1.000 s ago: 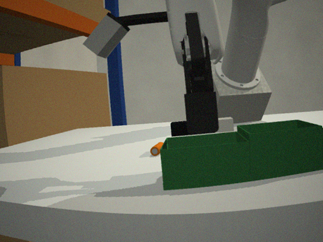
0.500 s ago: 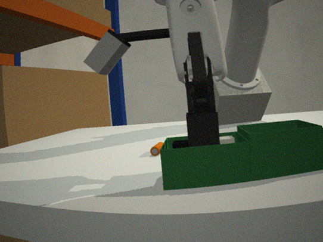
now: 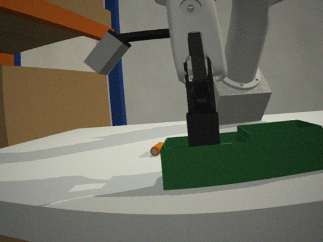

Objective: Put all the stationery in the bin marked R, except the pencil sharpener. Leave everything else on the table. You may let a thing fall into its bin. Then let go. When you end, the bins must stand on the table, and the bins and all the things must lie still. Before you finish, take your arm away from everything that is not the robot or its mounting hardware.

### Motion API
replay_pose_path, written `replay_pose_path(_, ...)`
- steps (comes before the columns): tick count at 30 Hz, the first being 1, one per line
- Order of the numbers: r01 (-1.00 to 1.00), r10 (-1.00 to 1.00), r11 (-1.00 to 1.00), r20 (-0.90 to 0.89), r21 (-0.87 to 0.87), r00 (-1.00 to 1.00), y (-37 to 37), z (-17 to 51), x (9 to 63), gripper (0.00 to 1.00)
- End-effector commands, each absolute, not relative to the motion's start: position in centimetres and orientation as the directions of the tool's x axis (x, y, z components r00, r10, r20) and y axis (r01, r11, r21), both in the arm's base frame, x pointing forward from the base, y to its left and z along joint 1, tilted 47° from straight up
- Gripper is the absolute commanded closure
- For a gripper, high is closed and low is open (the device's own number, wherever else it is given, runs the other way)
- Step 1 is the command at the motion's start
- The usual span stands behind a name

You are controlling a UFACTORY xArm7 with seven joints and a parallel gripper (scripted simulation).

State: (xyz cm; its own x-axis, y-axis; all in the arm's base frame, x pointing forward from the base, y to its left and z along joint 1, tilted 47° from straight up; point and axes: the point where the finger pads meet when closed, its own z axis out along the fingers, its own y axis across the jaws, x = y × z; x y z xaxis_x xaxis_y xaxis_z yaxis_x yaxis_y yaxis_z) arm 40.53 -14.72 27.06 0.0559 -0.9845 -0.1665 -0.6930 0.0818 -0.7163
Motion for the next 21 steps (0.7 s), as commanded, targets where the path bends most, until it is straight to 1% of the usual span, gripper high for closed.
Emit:
replay_pose_path(1, -0.691, -0.985, 0.082, -0.165, -0.718, 0.055, -14.80, 27.18, 40.54, 0.71)
replay_pose_path(21, -0.691, -0.985, 0.082, -0.165, -0.718, 0.055, -15.00, 28.08, 39.59, 0.71)
